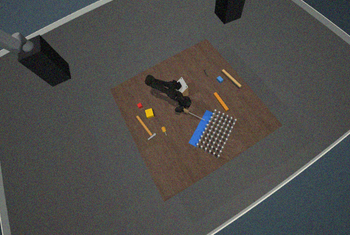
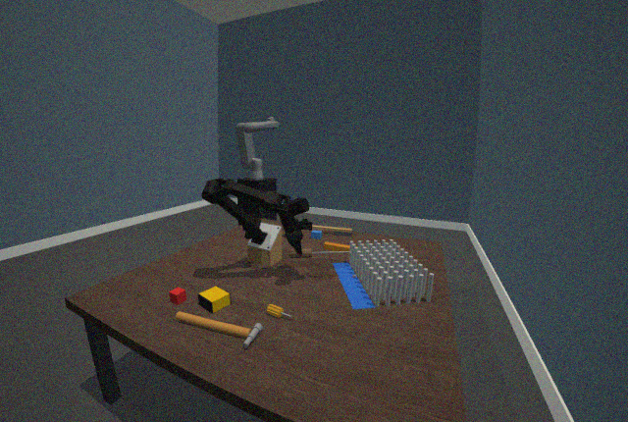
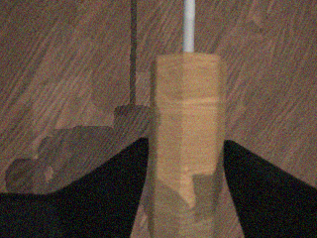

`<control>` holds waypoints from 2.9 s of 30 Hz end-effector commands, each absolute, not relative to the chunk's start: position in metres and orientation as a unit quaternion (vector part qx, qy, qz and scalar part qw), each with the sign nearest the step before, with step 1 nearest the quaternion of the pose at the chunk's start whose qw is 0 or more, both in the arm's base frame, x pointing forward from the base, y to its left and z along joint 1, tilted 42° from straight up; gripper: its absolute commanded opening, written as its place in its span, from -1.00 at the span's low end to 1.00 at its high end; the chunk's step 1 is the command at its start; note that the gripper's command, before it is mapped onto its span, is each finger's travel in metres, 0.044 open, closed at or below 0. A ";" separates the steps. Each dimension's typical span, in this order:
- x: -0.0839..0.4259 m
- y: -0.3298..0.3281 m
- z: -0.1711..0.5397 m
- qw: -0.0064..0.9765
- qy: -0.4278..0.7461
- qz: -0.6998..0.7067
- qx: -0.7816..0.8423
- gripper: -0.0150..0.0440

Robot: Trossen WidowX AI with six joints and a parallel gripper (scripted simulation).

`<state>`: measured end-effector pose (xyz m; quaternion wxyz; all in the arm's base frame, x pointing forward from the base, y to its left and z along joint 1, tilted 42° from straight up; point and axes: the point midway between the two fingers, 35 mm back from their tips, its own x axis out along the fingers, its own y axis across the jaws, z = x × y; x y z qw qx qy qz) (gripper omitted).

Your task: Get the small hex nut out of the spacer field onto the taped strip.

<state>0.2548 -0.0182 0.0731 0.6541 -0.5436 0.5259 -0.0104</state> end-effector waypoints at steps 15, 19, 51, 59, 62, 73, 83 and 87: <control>0.257 0.027 0.100 0.607 0.530 0.056 -0.589 -0.49; 0.262 0.042 0.095 0.571 0.532 0.108 -0.616 -0.49; 0.259 0.167 0.030 0.298 0.470 0.449 -0.699 -0.49; 0.250 0.195 0.011 0.198 0.426 0.532 -0.705 -0.49; 0.246 0.205 0.004 0.160 0.407 0.561 -0.703 -0.49; 0.225 0.240 -0.025 0.022 0.326 0.659 -0.678 -0.49; 0.201 0.267 -0.053 -0.096 0.241 0.732 -0.630 -0.49; 0.189 0.277 -0.065 -0.140 0.205 0.756 -0.606 -0.49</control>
